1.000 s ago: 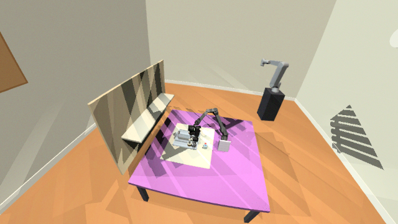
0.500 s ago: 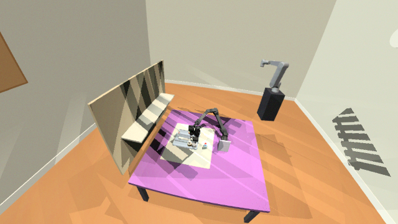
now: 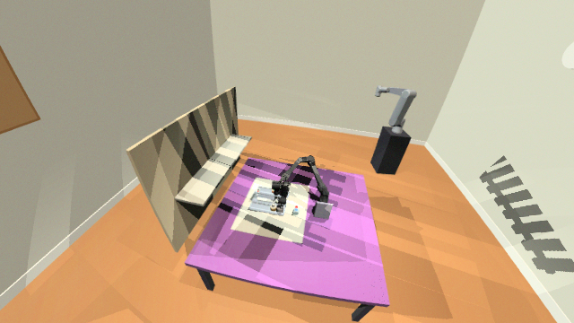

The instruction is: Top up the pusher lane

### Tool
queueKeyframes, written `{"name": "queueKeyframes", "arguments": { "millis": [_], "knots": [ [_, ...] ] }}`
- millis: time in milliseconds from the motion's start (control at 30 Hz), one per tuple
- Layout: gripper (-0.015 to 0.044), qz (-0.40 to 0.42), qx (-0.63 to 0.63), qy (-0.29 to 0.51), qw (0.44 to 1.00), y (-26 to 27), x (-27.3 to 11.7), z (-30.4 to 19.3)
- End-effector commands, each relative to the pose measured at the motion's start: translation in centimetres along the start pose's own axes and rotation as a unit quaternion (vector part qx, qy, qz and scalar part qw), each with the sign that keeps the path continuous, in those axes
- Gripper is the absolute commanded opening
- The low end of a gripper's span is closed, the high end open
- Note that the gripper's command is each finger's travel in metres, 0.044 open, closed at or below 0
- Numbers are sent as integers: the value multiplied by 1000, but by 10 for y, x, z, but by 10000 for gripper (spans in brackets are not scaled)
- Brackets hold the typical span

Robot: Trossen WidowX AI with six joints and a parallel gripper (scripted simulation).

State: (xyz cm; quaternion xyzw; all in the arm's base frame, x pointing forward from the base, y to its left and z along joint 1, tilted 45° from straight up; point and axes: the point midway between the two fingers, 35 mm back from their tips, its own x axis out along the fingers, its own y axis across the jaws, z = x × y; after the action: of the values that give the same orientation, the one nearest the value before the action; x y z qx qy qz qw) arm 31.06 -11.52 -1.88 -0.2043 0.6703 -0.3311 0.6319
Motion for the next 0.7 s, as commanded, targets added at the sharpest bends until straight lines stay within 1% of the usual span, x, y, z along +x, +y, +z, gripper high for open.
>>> {"name": "queueKeyframes", "arguments": {
  "millis": [0,33,400,433,667],
  "knots": [
    [0,-2,2,-1,1000,0,0,0],
    [0,-2,2,-1,1000,0,0,0],
    [289,-2,2,-1,1000,0,0,0],
    [303,-2,2,-1,1000,0,0,0],
    [303,-1,2,-1,1000,0,-15,0]
  ]
}}
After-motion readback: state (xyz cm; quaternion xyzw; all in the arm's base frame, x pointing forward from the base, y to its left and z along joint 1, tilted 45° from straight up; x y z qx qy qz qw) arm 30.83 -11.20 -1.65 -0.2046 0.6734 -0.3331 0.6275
